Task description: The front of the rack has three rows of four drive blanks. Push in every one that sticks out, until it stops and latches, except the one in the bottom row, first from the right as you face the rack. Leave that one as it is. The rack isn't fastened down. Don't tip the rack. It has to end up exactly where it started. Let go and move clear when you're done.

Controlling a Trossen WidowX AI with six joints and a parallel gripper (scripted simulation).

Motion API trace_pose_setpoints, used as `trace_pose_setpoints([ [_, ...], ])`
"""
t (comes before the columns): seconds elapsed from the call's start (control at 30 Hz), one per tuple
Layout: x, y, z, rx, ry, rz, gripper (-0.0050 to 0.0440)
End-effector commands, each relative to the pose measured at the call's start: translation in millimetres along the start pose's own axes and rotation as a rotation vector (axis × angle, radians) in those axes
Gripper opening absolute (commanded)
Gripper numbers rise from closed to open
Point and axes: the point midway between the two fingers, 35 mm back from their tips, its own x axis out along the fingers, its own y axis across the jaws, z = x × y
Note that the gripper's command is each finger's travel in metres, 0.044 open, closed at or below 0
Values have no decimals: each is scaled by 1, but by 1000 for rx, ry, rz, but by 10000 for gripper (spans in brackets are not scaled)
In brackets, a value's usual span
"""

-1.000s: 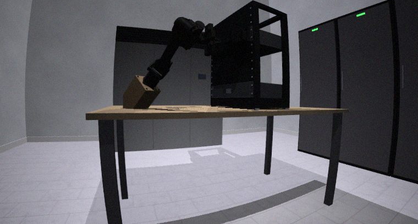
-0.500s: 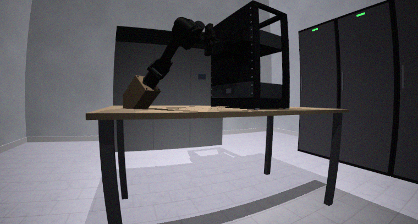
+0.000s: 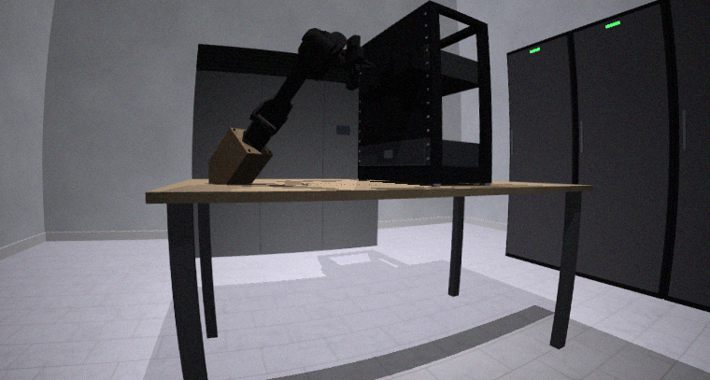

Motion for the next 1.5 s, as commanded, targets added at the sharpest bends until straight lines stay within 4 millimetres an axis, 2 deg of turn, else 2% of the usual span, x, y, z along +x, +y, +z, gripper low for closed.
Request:
trace_pose_setpoints([
  [0.0,3,5,2,9,-12,-1,0],
  [0.27,39,5,2,9,-12,-1,0],
  [0.8,39,5,2,9,-12,-1,0],
  [1.0,49,5,2,9,-12,-1,0],
  [1.47,53,5,3,9,-12,-1,0],
])
